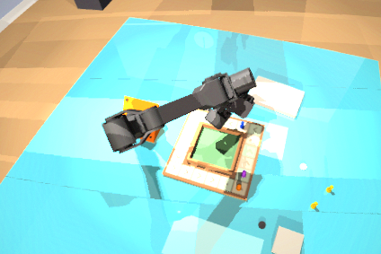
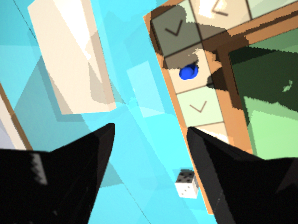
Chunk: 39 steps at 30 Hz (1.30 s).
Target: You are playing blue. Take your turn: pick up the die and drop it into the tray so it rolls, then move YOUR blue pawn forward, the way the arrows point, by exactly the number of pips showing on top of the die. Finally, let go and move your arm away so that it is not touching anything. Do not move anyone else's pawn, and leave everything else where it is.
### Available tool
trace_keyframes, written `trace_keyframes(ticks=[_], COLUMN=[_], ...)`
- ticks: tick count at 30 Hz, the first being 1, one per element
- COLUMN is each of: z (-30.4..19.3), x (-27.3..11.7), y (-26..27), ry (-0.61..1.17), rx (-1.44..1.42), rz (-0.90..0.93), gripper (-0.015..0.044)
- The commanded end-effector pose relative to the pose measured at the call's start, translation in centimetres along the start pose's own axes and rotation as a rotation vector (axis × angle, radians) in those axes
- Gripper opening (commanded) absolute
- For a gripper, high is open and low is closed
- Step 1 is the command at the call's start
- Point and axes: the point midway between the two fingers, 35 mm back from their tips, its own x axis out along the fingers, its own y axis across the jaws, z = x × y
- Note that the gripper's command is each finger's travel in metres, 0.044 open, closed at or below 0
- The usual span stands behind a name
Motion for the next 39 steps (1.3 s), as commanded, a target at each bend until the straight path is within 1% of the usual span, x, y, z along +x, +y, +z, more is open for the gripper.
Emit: trace_keyframes(ticks=[1, 5, 7, 13, 17, 24, 39], z=[-5.9, -11.0, -12.3, -12.2, -12.2, -12.2, -12.1], x=[1.4, 1.9, 1.9, 2.2, 3.4, 3.6, 5.8], y=[-0.5, -2.5, -3.2, -2.8, -3.5, -3.6, -4.7], ry=[0.076, 0.111, 0.111, 0.110, 0.110, 0.110, 0.109], rx=[-0.186, -0.387, -0.448, -0.455, -0.455, -0.455, -0.455], rz=[-0.189, -0.409, -0.480, -0.489, -0.489, -0.489, -0.490], gripper=[0.0275, 0.0275, 0.0275, 0.0275, 0.0275, 0.0275, 0.0275])
